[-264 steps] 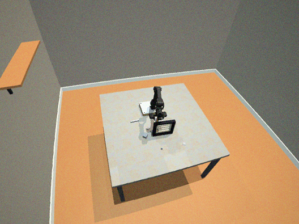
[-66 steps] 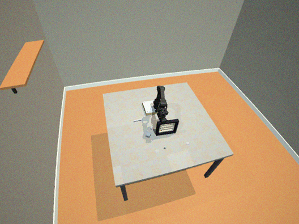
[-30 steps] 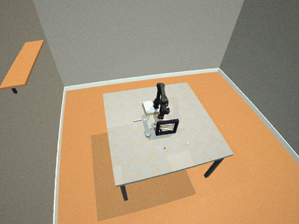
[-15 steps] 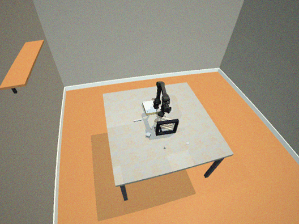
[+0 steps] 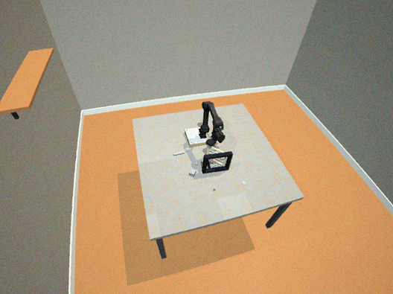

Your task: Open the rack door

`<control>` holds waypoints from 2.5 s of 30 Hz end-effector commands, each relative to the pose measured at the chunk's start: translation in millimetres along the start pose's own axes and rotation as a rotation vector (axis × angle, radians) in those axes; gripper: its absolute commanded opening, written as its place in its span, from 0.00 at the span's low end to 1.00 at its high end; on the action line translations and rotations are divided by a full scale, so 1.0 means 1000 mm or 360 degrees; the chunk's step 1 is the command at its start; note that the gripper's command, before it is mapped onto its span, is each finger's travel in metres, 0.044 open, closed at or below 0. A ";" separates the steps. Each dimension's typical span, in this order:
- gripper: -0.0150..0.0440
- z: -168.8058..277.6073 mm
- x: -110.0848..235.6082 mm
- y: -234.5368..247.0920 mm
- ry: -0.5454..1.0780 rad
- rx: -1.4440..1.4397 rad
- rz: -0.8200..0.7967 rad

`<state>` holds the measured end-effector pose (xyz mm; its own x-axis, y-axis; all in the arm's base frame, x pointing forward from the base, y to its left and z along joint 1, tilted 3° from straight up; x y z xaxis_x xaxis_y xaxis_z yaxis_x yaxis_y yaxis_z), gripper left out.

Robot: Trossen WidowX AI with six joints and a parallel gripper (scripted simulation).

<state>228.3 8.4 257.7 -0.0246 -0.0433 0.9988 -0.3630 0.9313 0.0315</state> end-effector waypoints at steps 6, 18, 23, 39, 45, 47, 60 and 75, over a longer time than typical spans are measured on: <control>0.28 0.000 -0.001 0.018 -0.0011 -0.0201 -0.0004; 0.28 -0.003 -0.001 0.042 -0.0011 -0.0443 -0.0010; 0.28 -0.005 0.000 0.052 -0.0011 -0.0544 -0.0012; 0.28 -0.016 0.000 0.082 -0.0010 -0.0862 -0.0019; 0.28 -0.022 0.000 0.093 -0.0010 -0.0985 -0.0022; 0.28 -0.025 0.000 0.097 -0.0010 -0.1028 -0.0022; 0.28 -0.042 0.001 0.121 -0.0008 -0.1318 -0.0029; 0.28 -0.046 0.001 0.125 -0.0008 -0.1373 -0.0030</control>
<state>225.2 141.4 264.9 -0.0322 -0.0623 0.9975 0.4636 0.8833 0.0702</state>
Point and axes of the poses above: the point midway between the two fingers, 35 mm back from their tips, its own x axis back along the fingers, its own y axis across the jaws, z = x × y, the point moved 10 cm from there along x, back along the fingers, and after that the axes turned 14 degrees about -x, right-handed, at the moved point
